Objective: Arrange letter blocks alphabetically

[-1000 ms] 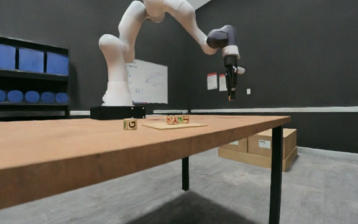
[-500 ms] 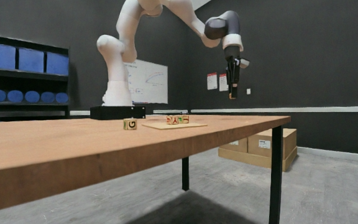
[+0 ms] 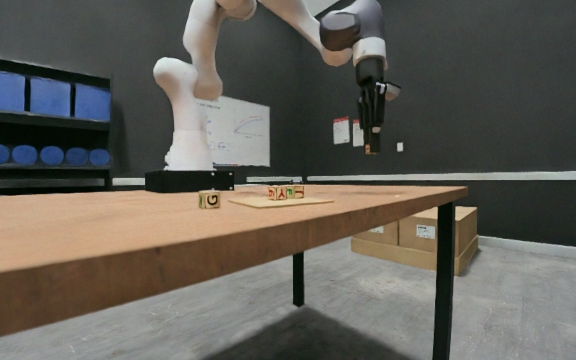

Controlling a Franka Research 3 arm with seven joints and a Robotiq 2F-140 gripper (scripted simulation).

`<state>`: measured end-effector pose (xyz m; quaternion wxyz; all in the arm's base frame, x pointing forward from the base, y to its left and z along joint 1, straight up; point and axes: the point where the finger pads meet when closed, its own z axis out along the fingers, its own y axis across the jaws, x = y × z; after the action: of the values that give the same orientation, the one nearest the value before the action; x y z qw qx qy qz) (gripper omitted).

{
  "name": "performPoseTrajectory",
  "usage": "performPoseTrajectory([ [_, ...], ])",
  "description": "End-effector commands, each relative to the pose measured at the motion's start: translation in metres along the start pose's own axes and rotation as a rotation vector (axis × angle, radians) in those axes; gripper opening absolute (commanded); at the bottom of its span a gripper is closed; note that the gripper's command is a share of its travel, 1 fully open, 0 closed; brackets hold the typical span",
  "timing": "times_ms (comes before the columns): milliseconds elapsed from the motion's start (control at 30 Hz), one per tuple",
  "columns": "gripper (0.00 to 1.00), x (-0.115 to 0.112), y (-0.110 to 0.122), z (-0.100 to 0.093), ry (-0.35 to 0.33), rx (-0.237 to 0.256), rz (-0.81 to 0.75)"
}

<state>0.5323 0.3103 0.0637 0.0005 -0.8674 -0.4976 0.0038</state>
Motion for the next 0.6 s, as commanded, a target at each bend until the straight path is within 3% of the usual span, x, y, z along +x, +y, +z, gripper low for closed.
performPoseTrajectory([
  [0,0.22,-0.011,0.018,-0.003,0.019,0.004,-0.138],
  [333,0.22,-0.044,0.052,-0.004,0.020,0.002,-0.185],
  [433,0.22,-0.070,0.075,-0.004,0.020,0.000,-0.219],
  [567,0.22,-0.085,0.087,-0.004,0.020,-0.001,-0.238],
])
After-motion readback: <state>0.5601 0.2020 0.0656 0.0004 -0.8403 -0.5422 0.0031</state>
